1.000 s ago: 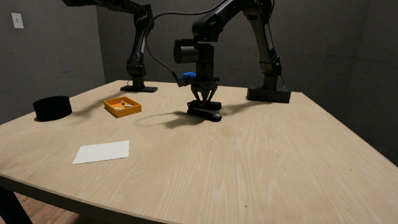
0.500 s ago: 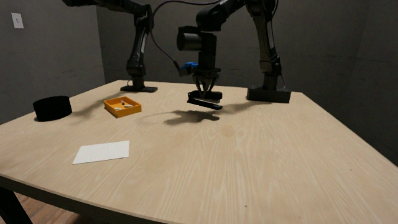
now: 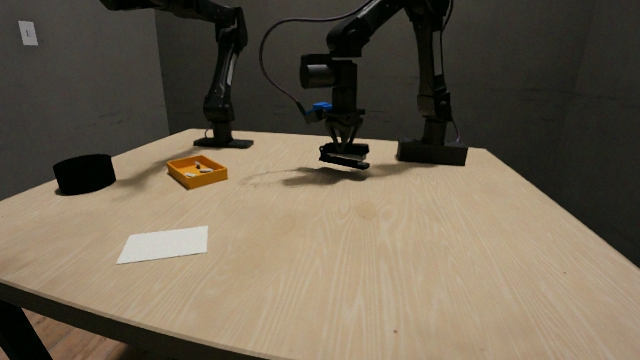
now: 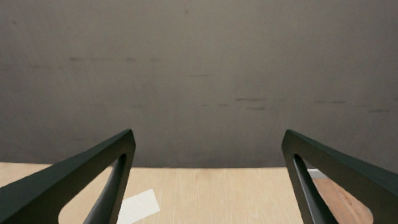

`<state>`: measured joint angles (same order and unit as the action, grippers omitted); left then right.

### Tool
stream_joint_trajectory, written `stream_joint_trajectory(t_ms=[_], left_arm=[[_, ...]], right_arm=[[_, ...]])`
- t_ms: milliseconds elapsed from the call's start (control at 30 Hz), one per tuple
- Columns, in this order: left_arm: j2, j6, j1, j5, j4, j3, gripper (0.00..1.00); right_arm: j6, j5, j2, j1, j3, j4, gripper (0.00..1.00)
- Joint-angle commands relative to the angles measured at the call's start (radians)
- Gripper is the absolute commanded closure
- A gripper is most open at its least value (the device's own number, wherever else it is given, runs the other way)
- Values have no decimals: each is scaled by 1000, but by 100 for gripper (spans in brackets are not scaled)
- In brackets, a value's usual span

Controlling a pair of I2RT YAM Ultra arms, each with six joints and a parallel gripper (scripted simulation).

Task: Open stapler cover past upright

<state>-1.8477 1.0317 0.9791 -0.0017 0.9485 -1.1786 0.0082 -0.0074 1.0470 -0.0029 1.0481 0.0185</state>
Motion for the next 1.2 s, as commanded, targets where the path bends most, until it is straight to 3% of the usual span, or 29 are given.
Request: stream_joint_trajectory(t_ms=[0, 1167], left_arm=[[33, -28, 9, -1, -27, 8, 78], [36, -1334, -13, 19, -34, 12, 78]], right_arm=[[-8, 7, -2, 2, 3, -22, 0], [-8, 7, -2, 2, 3, -22, 0]])
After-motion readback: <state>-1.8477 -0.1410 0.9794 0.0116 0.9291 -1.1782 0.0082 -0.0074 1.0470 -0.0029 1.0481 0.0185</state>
